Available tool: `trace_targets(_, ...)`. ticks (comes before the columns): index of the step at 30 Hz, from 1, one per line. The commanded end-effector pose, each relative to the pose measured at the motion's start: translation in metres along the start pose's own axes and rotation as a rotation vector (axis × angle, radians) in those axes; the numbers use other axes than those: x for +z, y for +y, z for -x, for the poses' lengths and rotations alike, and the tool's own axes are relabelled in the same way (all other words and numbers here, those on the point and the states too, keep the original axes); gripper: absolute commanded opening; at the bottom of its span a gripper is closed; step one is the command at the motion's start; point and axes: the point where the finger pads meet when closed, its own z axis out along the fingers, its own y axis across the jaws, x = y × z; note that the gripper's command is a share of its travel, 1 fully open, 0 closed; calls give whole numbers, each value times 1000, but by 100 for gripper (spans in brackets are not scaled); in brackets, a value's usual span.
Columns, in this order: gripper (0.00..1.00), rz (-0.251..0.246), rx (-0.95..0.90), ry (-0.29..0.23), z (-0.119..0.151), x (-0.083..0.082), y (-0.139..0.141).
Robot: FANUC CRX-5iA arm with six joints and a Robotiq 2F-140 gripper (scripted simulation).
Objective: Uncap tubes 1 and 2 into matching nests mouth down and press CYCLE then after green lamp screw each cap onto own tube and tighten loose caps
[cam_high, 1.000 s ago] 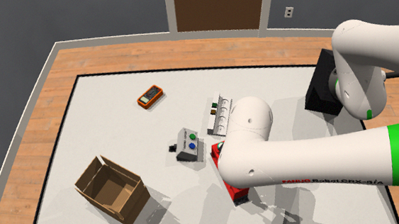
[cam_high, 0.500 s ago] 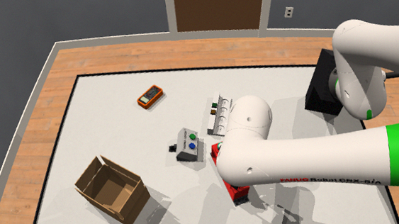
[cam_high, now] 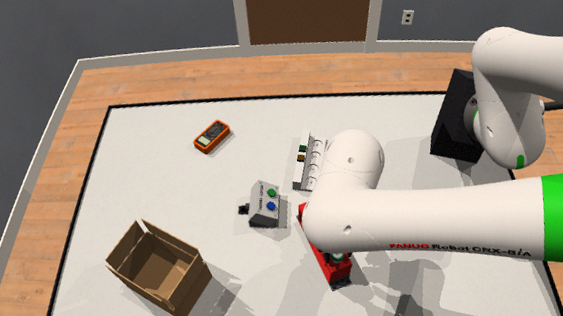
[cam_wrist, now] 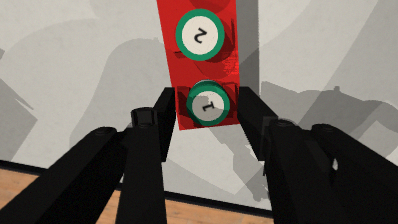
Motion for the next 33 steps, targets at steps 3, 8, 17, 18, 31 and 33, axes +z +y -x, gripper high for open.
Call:
trace_targets(3, 41, 8, 375, 33, 0, -1, 0)
trace_targets(8, 41, 8, 407, 35, 0, -1, 0)
trace_targets(17, 30, 8, 407, 35, 0, -1, 0)
trace_targets(18, 30, 8, 407, 35, 0, -1, 0)
trace_targets(31, 30, 11, 257, 34, 0, -1, 0)
trace_targets(33, 30, 13, 158, 34, 0, -1, 0)
